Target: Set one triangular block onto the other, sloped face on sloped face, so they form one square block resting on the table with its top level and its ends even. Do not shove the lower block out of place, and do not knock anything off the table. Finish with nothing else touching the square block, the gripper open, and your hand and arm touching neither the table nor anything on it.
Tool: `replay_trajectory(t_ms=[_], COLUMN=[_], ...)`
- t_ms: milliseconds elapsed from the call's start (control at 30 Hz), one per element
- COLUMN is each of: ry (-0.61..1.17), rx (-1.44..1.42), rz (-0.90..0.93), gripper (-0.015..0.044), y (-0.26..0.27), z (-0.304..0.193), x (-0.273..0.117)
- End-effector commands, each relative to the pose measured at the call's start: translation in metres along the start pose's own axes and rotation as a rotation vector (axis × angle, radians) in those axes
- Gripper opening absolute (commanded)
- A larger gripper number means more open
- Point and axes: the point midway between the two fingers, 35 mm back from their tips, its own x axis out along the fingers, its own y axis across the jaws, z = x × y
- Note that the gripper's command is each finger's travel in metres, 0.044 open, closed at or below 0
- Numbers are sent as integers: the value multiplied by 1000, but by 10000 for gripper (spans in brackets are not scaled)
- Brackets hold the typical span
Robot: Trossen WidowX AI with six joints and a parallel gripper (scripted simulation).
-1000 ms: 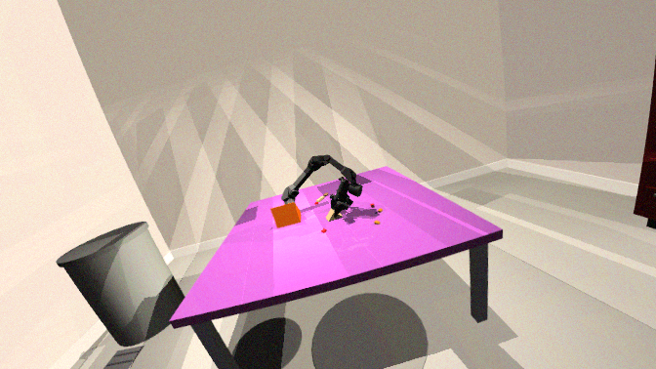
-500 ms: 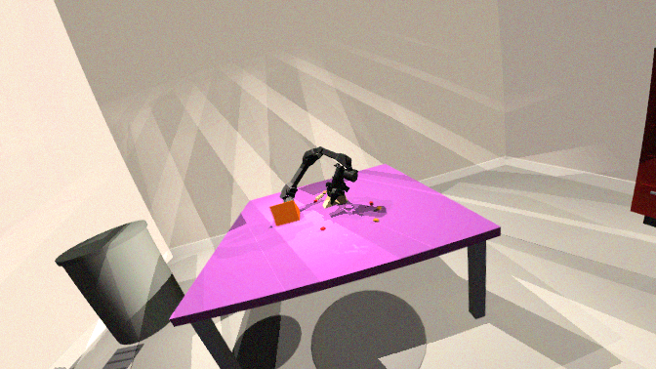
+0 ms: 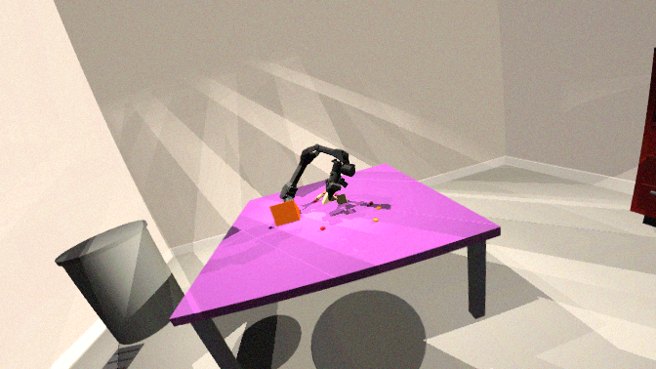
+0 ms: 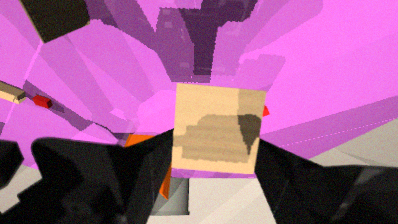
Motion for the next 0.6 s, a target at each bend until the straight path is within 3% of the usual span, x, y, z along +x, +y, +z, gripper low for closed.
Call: replay_trajectory(t_ms=[0,567], ry=[-38,-187], rx=[121,689], rz=[0,45], gripper=[0,0], y=[1,0], z=[-1,-5], x=[-1,0])
